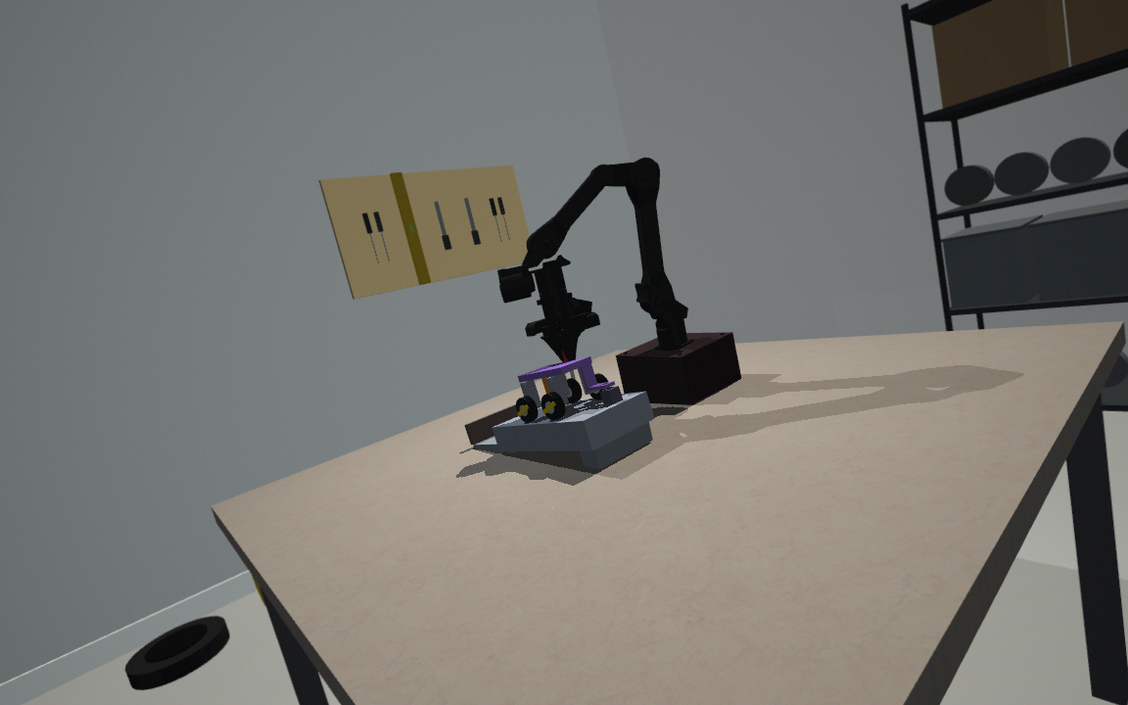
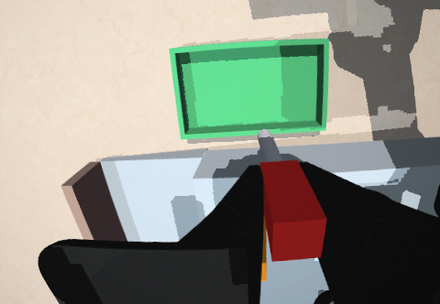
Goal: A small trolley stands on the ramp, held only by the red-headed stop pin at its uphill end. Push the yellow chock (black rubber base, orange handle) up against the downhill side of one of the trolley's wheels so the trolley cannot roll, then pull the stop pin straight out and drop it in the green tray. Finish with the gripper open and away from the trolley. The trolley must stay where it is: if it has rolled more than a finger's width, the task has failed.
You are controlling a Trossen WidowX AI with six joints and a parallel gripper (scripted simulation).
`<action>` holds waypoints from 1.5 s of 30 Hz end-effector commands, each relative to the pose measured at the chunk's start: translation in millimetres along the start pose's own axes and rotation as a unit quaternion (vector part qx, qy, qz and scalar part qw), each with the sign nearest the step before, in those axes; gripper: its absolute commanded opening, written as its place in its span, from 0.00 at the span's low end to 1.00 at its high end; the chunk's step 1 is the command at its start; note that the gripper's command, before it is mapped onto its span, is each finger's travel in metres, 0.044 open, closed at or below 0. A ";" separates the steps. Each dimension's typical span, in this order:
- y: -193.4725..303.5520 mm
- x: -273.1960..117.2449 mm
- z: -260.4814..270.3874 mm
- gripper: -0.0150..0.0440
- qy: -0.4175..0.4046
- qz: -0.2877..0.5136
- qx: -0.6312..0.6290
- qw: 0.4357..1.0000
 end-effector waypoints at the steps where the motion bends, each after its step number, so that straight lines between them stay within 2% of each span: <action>1: -9.3 7.9 0.7 0.25 -0.002 -0.002 0.001 1.000; 7: -12.7 11.5 0.6 0.25 -0.004 -0.003 0.002 1.000; 16: -11.7 37.5 5.7 0.25 -0.084 -0.003 0.001 0.996; 26: -12.9 71.6 23.7 0.25 -0.089 -0.003 0.001 0.996; 31: -13.4 75.6 26.0 0.25 -0.089 -0.003 0.001 0.996; 38: -13.3 76.3 22.4 0.57 -0.089 -0.003 0.001 0.996; 45: -12.9 78.0 16.8 0.58 -0.088 -0.003 0.001 0.996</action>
Point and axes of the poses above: the point midway between the two fingers, 35 mm back from their tips, its own x axis out along the fingers, its own z axis across the jaws, y = z × x, the point moved 2 cm from there along -x, back along the fingers
